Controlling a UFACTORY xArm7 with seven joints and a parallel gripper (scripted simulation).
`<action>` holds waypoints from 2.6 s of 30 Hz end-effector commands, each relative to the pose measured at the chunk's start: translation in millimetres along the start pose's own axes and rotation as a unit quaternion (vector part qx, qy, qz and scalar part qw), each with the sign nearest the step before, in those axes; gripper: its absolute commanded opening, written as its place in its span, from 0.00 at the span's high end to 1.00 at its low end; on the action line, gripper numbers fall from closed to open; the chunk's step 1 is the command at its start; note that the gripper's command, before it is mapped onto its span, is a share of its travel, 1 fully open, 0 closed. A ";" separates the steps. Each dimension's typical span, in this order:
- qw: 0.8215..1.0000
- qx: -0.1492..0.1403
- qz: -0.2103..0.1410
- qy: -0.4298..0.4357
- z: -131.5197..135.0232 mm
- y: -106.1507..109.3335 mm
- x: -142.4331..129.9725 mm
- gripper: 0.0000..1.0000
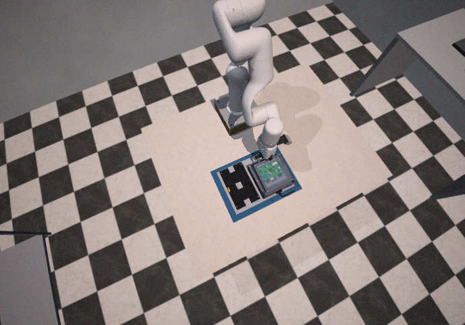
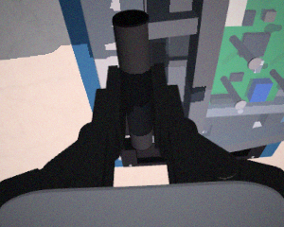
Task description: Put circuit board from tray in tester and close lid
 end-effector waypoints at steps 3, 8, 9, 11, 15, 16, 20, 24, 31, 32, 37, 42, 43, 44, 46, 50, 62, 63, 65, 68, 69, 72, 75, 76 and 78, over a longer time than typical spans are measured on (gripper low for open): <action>1.000 -0.002 0.001 0.000 0.6 -6.4 0.0 1.00; 1.000 -0.002 0.001 0.000 0.2 -9.1 0.0 1.00; 1.000 -0.002 0.001 0.000 0.1 -10.0 0.0 1.00; 1.000 -0.002 0.001 0.000 -0.2 -11.6 0.0 1.00; 1.000 -0.002 0.001 0.000 -0.2 -14.5 0.0 1.00; 1.000 -0.002 0.001 0.000 -0.2 -15.2 0.0 1.00; 1.000 -0.002 0.001 0.000 -0.3 -17.6 0.0 1.00; 1.000 -0.002 0.001 0.000 -0.3 -19.2 0.0 1.00; 1.000 -0.002 0.001 0.000 -0.5 -21.9 0.0 1.00; 1.000 -0.002 0.001 0.000 -0.5 -22.3 0.0 1.00; 1.000 -0.002 0.001 0.000 -0.6 -23.9 0.0 1.00; 1.000 -0.002 0.001 0.000 -0.6 -24.7 0.0 1.00; 1.000 -0.002 0.001 0.000 -0.6 -24.9 0.0 1.00; 1.000 -0.002 0.001 0.000 -0.6 -25.1 0.0 1.00; 1.000 -0.002 0.001 0.000 -0.7 -25.5 0.0 1.00; 1.000 -0.002 0.001 0.000 -0.7 -26.1 0.0 1.00; 1.000 -0.002 0.001 0.000 -0.8 -26.8 0.0 1.00; 1.000 -0.002 0.001 0.000 -0.8 -26.9 0.0 1.00; 1.000 -0.002 0.001 0.000 -0.8 -26.9 0.0 1.00; 1.000 -0.002 0.001 0.000 -0.8 -26.9 0.0 1.00; 1.000 -0.002 0.001 0.000 -0.8 -26.9 0.0 1.00; 1.000 -0.002 0.001 0.000 -0.8 -26.9 0.0 1.00; 1.000 -0.002 0.001 0.000 -0.8 -26.9 0.0 1.00; 1.000 -0.002 0.001 0.000 -0.8 -26.9 0.0 1.00; 1.000 -0.002 0.001 0.000 -0.8 -26.9 0.0 1.00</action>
Point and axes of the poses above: the point where the finger pads meet when closed, its own y axis back along the fingers, its own z axis across the jaws, x = y × z, the point moved 2 cm from there along y, back along the fingers, and after that the axes turned 5 degrees about -y, right-handed, at the moved point
